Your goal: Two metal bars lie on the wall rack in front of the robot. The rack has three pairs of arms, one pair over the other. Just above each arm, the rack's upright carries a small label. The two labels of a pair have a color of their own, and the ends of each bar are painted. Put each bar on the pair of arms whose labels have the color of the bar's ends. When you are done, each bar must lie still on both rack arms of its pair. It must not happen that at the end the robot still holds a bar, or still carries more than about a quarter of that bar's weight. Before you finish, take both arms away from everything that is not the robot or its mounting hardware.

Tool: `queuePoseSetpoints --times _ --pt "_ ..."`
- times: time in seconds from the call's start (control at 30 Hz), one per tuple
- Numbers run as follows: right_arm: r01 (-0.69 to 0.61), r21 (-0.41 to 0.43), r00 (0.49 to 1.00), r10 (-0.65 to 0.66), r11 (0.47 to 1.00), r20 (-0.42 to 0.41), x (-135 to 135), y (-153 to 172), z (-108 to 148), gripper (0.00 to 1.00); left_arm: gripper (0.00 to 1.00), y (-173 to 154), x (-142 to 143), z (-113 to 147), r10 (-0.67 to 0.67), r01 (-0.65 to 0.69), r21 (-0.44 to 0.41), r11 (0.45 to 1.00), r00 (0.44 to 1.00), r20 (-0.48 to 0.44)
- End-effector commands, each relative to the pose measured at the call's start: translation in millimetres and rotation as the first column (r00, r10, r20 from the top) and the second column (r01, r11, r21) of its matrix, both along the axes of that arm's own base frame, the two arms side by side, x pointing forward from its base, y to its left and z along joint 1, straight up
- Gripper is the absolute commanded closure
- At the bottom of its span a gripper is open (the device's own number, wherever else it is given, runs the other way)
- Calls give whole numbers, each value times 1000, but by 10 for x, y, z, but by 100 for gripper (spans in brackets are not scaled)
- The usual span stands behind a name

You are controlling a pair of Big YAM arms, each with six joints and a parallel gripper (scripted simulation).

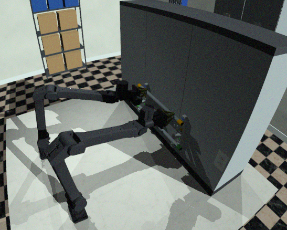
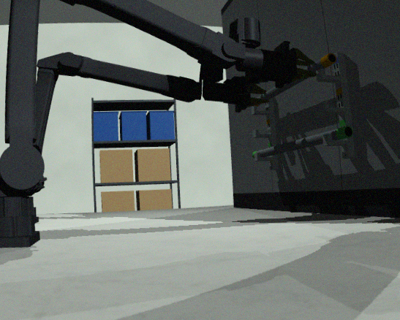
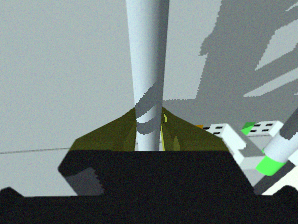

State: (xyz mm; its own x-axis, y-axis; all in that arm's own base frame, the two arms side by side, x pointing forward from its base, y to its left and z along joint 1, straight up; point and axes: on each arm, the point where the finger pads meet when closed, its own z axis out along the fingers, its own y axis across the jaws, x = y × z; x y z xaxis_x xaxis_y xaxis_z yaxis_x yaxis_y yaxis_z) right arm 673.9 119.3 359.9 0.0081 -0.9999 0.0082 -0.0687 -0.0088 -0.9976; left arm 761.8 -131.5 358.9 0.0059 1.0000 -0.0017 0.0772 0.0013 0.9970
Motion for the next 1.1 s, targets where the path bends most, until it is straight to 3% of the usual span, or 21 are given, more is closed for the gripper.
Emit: queuePoseSetpoints --times 0.0,0.63,1.07 --pt "4 26 992 -8 1000 126 -52 -20 862 100 100 51 -110 860 13 -10 -22 1000 994 113" --pt "5 26 992 -8 1000 126 -220 -16 1150 100 100 77 -297 1131 12 -10 -22 1000 994 113" --pt "5 26 992 -8 1000 126 -340 -4 1078 100 100 90 -414 1002 12 -10 -22 1000 994 113"
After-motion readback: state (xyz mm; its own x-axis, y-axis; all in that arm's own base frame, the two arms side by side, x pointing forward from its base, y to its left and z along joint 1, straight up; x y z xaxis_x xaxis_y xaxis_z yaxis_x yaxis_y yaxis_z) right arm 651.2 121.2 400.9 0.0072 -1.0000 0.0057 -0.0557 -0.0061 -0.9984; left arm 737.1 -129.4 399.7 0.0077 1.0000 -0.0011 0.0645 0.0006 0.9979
